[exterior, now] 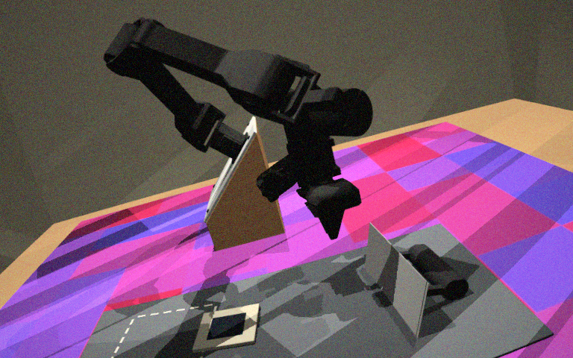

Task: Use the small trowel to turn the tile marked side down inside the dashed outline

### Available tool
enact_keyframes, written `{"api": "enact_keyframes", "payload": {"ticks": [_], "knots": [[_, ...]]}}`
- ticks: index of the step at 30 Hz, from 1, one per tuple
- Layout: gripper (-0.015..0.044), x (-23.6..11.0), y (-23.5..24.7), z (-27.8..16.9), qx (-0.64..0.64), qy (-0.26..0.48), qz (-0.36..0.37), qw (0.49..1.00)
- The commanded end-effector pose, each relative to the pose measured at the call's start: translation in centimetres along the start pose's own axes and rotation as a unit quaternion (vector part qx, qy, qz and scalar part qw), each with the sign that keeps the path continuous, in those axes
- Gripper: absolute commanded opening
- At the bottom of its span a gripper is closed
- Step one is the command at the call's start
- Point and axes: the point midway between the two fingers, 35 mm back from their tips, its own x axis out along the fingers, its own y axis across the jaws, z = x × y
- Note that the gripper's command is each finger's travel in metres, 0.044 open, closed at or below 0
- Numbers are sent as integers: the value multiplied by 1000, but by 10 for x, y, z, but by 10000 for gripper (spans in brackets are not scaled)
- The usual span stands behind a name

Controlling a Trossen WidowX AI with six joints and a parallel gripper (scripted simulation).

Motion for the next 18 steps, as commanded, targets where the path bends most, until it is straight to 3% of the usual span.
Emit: {"api": "enact_keyframes", "payload": {"ticks": [1, 18], "knots": [[100, -8, 1, 0, 5, 2, 1, 1000], [100, -9, 7, -45, -257, 5, 4, 966]]}}
